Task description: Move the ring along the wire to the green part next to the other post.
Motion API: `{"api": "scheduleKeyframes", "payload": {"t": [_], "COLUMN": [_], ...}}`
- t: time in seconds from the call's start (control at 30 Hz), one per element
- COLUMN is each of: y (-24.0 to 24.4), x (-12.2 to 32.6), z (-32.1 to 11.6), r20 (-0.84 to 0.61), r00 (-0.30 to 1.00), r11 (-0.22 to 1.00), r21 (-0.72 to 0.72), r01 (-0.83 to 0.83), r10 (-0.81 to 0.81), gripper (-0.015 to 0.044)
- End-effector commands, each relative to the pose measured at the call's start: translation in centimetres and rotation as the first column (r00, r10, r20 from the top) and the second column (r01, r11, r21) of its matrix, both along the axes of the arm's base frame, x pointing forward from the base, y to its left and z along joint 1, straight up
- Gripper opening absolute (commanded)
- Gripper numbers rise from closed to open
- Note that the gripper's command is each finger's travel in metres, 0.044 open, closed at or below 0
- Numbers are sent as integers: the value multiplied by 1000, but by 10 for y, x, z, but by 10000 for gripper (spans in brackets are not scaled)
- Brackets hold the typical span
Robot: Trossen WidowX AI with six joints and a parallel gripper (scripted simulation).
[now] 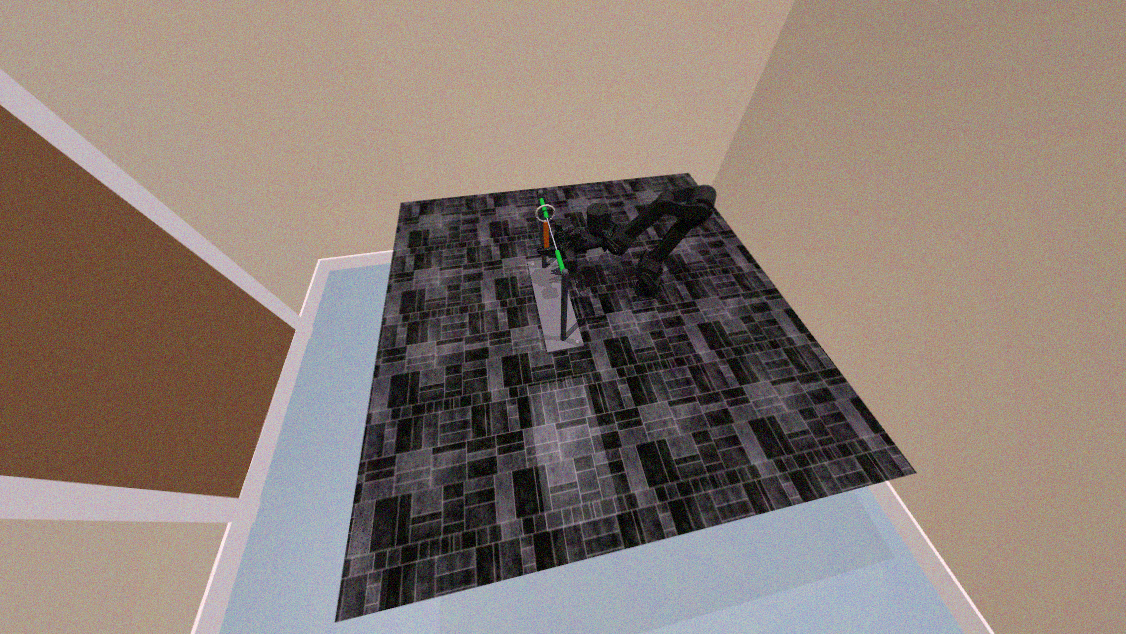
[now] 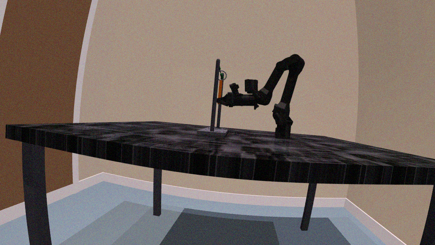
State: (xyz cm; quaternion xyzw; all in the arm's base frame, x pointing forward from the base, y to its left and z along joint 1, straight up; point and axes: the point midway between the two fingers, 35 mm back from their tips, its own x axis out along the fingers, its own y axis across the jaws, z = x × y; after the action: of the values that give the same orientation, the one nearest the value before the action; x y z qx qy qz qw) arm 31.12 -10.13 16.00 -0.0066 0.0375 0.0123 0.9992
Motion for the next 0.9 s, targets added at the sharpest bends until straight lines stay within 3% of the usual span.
{"api": "scheduleKeyframes", "payload": {"t": [0.0,0.87], "y": [-1,6], "x": [0,0], "z": [2,2], "r20": [3,3], "r00": [1000,1000], "r11": [1000,1000], "r21": [2,3], "r01": [7,6], "r10": [-7,-6], "gripper": [-150,-150]}}
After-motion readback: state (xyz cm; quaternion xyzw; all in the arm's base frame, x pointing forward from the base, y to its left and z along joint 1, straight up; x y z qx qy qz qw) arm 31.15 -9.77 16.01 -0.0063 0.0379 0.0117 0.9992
